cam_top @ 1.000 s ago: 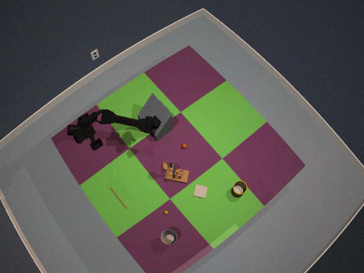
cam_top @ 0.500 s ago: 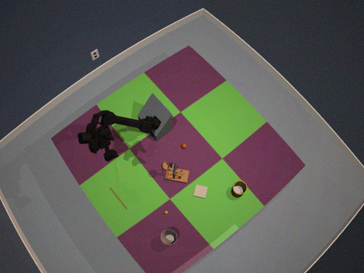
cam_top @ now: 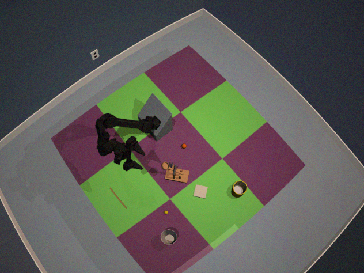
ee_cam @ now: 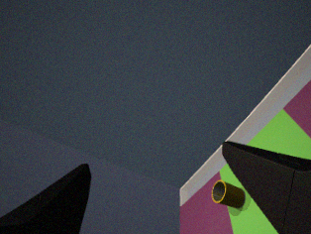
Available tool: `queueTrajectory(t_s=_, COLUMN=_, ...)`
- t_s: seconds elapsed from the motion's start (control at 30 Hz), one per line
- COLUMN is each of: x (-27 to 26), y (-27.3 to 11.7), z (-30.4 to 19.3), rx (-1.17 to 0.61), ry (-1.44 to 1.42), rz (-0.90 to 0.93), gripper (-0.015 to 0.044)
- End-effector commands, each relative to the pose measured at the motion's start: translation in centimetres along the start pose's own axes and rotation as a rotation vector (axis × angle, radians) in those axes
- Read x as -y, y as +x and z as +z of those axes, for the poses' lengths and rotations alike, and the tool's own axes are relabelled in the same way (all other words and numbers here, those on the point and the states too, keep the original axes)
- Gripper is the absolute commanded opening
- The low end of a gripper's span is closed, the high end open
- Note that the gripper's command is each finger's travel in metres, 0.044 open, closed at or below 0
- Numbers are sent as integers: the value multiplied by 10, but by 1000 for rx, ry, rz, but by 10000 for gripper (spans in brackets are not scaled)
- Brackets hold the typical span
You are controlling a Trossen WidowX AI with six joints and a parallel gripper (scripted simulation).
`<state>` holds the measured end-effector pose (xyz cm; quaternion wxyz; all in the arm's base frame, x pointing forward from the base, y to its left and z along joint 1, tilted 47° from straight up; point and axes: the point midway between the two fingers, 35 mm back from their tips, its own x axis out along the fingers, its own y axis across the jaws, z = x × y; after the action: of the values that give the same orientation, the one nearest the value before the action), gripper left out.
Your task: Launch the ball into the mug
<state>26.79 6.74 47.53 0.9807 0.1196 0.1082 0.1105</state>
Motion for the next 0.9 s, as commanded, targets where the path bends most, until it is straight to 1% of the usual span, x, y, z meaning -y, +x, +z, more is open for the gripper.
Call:
queueTrajectory(t_s=0.0, x=14, y=21, z=-19, rx=-74, ry=-38, rz=-71, gripper=440)
queueTrajectory(t_s=0.43, x=64, y=76, z=-91, rx=-366, ry=-192, rz=-295, gripper=440)
queueTrajectory(t_s=0.87, x=114, y=100, z=-165, rx=-687, ry=-382, rz=-471, gripper=440)
